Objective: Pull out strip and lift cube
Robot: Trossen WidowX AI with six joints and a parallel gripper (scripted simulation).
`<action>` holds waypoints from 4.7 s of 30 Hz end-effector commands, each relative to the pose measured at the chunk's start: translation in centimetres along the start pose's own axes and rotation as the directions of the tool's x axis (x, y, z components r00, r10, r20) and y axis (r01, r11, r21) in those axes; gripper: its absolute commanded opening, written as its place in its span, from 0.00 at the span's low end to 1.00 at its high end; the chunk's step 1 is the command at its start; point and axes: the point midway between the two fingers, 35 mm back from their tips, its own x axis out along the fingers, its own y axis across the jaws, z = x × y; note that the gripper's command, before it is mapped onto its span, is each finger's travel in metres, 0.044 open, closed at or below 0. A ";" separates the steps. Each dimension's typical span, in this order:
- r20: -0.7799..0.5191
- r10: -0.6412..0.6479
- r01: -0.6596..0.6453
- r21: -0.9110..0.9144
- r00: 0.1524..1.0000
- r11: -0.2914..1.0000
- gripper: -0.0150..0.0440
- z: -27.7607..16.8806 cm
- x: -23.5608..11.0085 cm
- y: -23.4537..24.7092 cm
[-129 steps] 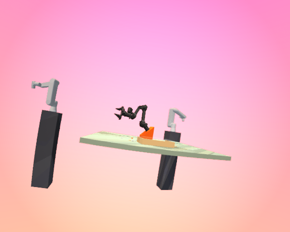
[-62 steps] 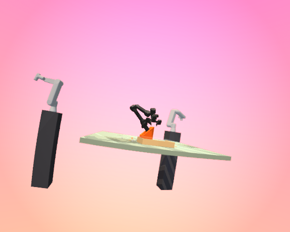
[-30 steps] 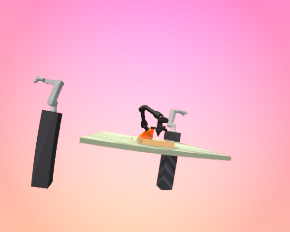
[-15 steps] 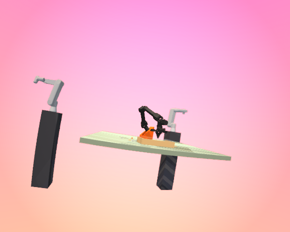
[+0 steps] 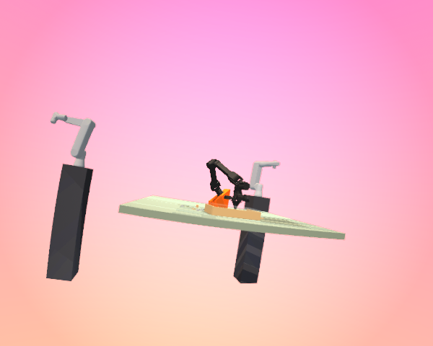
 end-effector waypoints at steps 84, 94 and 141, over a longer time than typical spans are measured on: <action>-0.007 -0.008 0.008 -0.010 1.000 1.000 0.25 -1.0 2.6 0.1; -0.008 -0.008 0.008 -0.011 1.000 1.000 0.25 -2.5 2.7 0.2; -0.010 -0.008 0.008 -0.013 1.000 1.000 0.25 -9.6 2.8 0.2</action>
